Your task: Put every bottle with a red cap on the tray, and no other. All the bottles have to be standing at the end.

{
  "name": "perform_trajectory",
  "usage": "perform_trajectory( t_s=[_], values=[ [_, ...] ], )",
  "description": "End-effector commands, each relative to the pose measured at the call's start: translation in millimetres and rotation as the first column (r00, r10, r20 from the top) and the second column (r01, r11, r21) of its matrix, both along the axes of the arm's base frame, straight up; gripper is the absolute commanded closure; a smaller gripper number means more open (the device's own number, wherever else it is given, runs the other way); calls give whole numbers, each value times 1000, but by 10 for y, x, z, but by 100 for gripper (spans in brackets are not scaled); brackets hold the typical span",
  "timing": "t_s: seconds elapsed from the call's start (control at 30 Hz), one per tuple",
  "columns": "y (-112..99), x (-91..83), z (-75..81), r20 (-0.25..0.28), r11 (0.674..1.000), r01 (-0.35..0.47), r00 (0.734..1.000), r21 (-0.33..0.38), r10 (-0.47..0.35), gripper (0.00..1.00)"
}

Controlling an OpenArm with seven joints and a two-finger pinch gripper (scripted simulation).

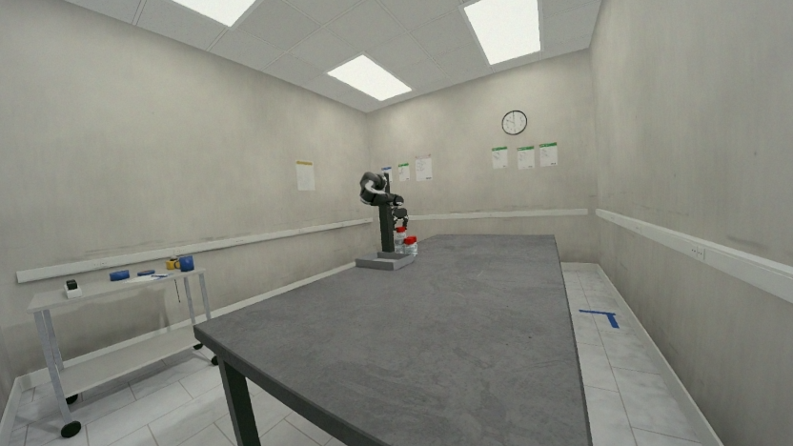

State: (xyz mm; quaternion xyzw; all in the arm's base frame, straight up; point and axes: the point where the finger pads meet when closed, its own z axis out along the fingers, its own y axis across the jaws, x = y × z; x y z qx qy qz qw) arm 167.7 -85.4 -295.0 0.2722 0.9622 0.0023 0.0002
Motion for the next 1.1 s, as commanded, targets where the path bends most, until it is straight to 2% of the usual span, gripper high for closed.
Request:
perform_trajectory(
  t_s=[0.0, 0.07, 0.4, 0.63, 0.97, 1.07],
  values=[
    [-3, 4, 13, 1, 1000, 4, 1000, -2, -4, 100],
    [-3, 4, 13, 1, 1000, 4, 1000, -2, -4, 100],
    [-7, 4, 313, 0, 1000, 5, 1000, -3, -5, 100],
    [-7, 4, 313, 0, 1000, 5, 1000, -3, -5, 100],
    [-13, 1, 538, -1, 1000, 6, 1000, -4, -6, 100],
    [-13, 1, 538, -1, 1000, 6, 1000, -4, -6, 100]
  ],
)
